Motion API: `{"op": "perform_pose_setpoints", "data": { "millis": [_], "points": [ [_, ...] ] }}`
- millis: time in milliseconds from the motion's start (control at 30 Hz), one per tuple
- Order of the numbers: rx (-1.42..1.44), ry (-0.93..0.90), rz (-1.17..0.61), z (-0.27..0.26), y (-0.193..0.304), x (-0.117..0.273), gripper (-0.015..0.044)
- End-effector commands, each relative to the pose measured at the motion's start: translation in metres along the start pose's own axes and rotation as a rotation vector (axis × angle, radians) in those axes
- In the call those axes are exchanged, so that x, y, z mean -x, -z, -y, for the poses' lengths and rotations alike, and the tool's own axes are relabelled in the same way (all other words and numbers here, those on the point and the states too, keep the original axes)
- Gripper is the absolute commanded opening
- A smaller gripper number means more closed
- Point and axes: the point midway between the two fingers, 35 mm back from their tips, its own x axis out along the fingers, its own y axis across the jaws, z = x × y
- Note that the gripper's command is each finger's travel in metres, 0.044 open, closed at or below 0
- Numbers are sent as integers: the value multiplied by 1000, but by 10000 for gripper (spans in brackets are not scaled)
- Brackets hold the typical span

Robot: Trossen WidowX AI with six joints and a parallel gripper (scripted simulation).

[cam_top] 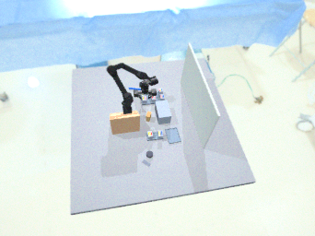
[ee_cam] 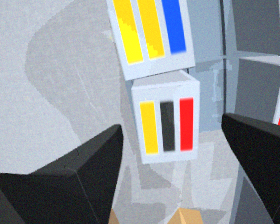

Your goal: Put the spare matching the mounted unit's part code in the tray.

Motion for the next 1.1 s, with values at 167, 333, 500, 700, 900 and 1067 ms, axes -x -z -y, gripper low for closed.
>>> {"op": "perform_pose_setpoints", "data": {
  "millis": [167, 333, 500, 700, 900, 1067],
  "points": [
    [-5, 1, 1, -1, 0, -14, 300],
    [-5, 1, 6, -3, -1, -22, 300],
    [-6, 0, 10, -4, -2, -27, 300],
    [-2, -2, 13, -4, -3, -26, 221],
    [-2, -2, 13, -4, -3, -26, 142],
    [-2, -2, 13, -4, -3, -26, 70]
  ]
}}
